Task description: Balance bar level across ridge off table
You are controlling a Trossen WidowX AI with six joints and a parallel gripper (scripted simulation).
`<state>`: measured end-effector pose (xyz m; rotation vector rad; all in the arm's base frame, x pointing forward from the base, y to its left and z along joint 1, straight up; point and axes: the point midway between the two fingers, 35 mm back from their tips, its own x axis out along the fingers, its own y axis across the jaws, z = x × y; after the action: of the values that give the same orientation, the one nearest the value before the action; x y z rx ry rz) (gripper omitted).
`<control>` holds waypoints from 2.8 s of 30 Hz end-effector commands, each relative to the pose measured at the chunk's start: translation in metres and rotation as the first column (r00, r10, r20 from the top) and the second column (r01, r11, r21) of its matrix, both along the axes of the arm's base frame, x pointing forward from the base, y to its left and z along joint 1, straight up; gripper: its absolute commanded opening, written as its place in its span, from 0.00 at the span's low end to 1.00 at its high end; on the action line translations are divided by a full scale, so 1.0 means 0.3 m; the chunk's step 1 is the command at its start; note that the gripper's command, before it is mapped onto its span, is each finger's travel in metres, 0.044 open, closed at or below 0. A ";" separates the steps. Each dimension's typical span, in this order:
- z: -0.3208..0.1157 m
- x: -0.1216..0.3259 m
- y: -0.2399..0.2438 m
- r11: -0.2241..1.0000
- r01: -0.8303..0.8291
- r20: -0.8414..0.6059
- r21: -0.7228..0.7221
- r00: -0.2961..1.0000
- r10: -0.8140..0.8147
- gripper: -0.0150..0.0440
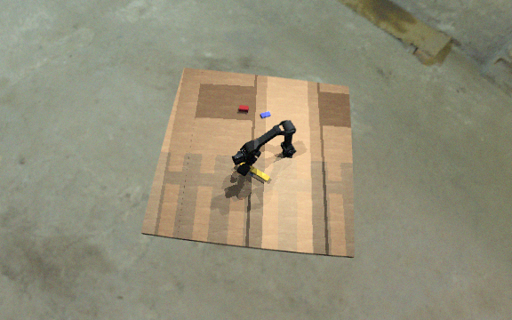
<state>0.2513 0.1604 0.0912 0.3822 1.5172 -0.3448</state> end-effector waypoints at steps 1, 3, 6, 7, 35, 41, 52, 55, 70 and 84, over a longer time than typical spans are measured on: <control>0.000 0.000 0.000 1.000 0.000 0.000 0.000 1.000 0.000 0.25; 0.000 0.000 0.000 1.000 0.000 0.000 0.000 1.000 0.000 0.25; 0.000 0.000 0.000 1.000 0.000 0.000 0.000 1.000 0.000 0.25; 0.000 0.000 0.000 1.000 0.000 0.000 0.000 1.000 0.000 0.25; 0.000 0.000 0.000 1.000 0.000 0.000 0.000 1.000 0.000 0.54; 0.000 0.000 0.000 1.000 0.000 0.000 0.000 1.000 0.000 0.54; 0.000 0.000 0.000 1.000 0.000 0.000 0.000 1.000 0.000 0.54; 0.000 0.000 0.000 1.000 0.000 0.000 0.000 1.000 0.000 0.55; 0.000 0.000 0.000 1.000 0.000 0.000 0.000 1.000 0.000 0.57; 0.000 0.000 0.000 1.000 0.000 0.000 0.000 1.000 0.000 0.92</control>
<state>0.2514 0.1605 0.0912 0.3829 1.5172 -0.3444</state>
